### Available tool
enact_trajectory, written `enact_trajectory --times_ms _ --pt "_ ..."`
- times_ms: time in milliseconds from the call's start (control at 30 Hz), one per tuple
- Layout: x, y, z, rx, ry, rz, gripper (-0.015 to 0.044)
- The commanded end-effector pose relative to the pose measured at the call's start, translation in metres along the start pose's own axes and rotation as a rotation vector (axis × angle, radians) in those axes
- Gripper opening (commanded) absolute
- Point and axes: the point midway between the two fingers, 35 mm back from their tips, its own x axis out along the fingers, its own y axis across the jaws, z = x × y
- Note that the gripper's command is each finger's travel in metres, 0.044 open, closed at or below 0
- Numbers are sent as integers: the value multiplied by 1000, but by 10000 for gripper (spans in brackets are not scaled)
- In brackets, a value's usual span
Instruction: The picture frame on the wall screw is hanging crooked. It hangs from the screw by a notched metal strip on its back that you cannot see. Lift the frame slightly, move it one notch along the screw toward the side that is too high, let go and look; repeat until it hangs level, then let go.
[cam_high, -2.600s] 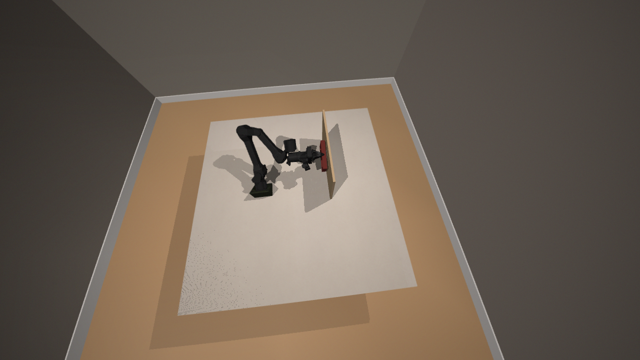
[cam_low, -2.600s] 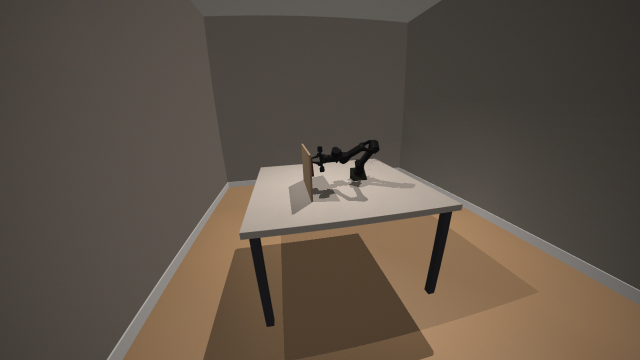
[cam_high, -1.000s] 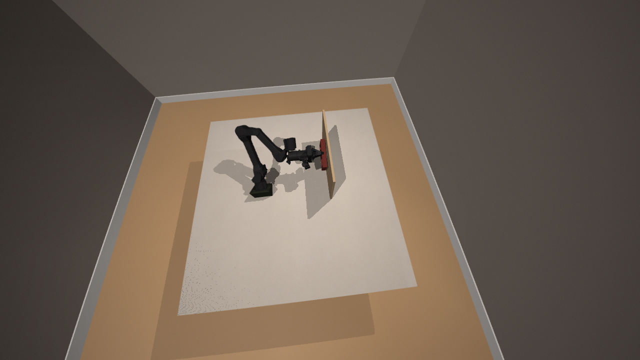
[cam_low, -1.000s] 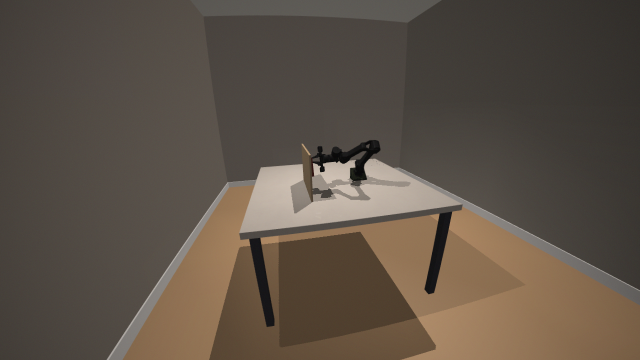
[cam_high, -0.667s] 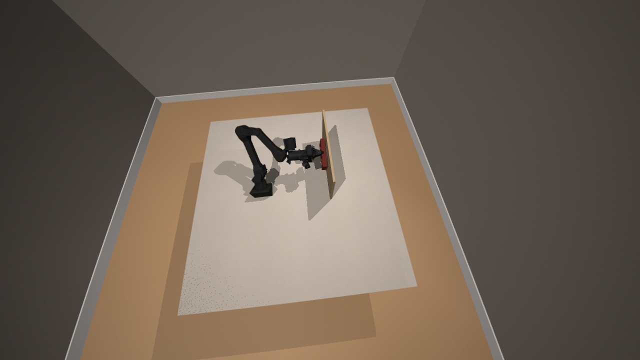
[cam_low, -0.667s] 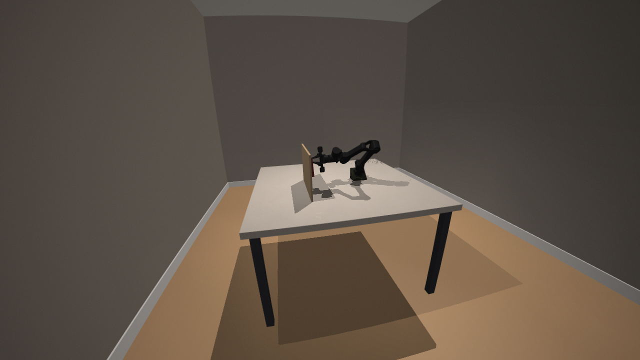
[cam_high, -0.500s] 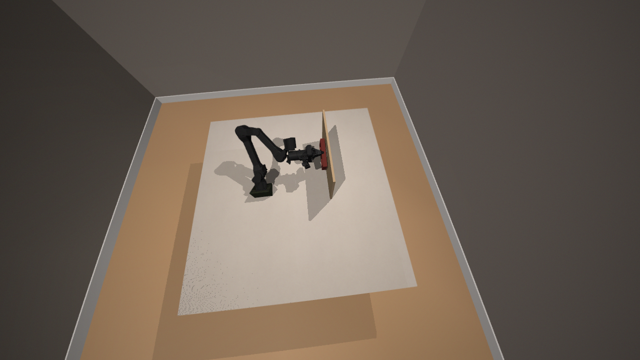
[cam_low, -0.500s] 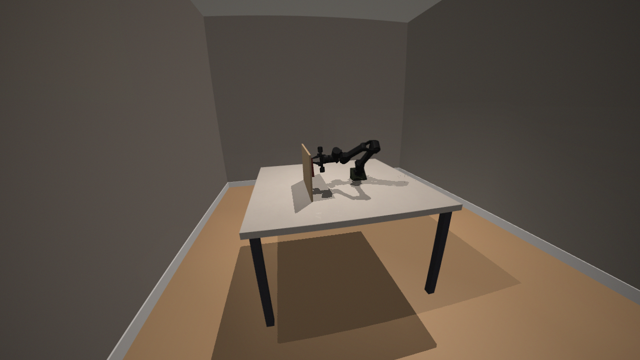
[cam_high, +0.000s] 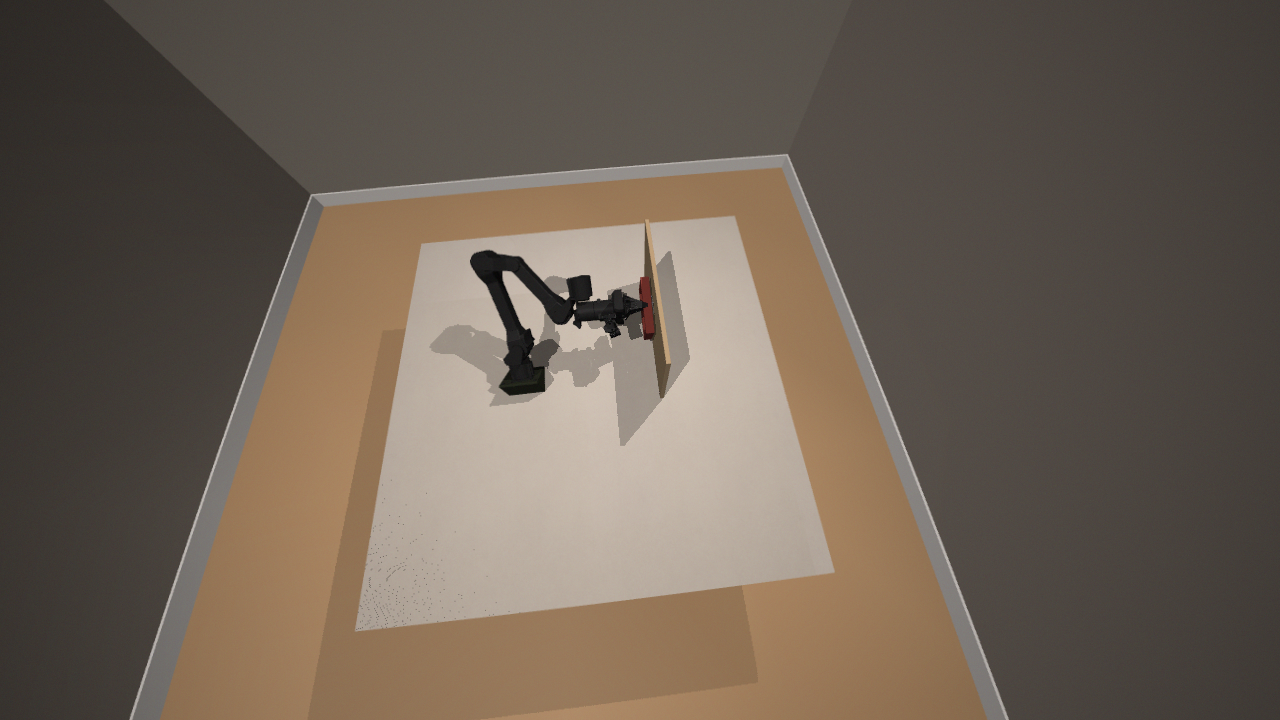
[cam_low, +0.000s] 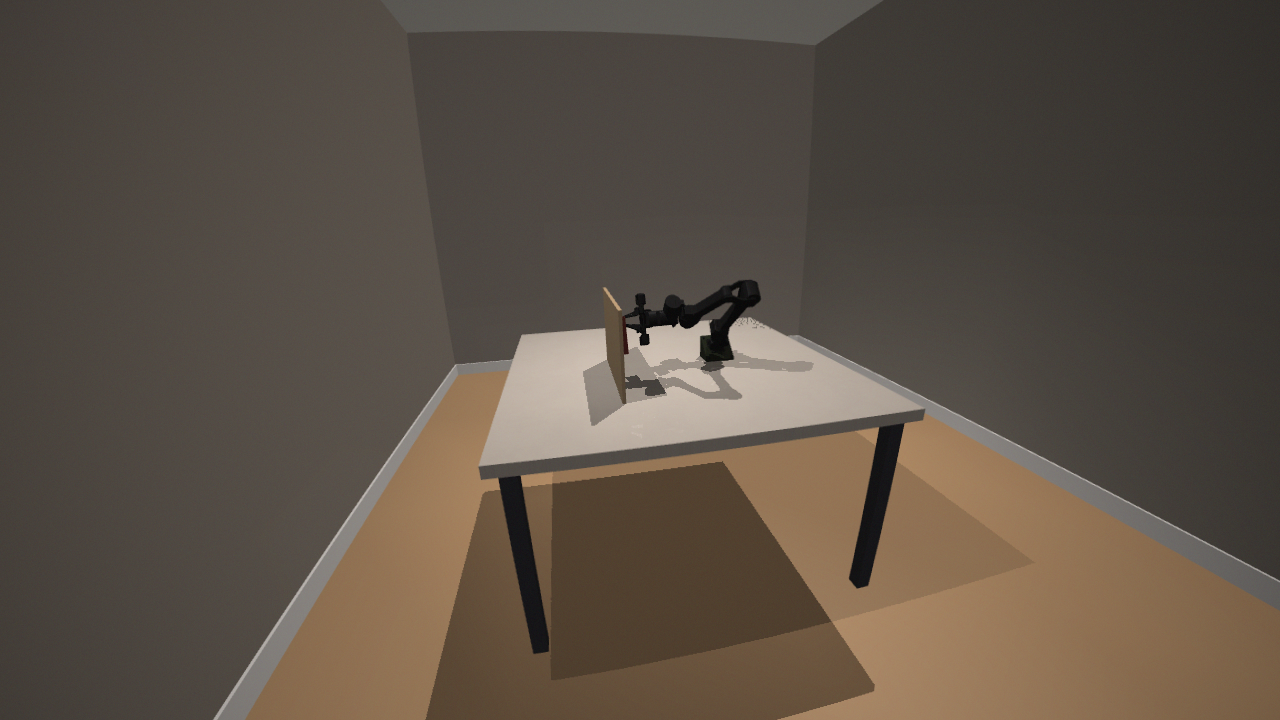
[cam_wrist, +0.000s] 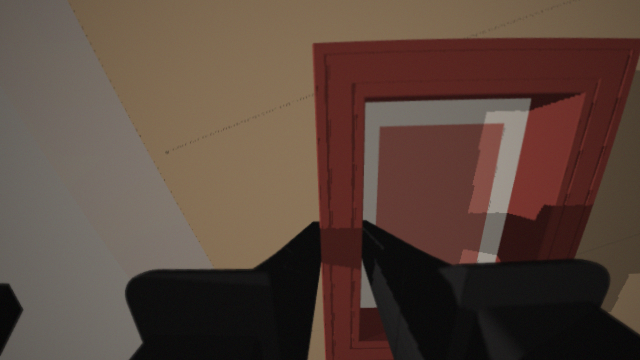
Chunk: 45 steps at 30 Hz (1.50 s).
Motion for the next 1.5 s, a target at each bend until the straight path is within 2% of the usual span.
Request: enact_trajectory --times_ms 0,1467 --pt "0 0 0 0 1 -1 0" --pt "0 1 -1 -220 -3 0 0"
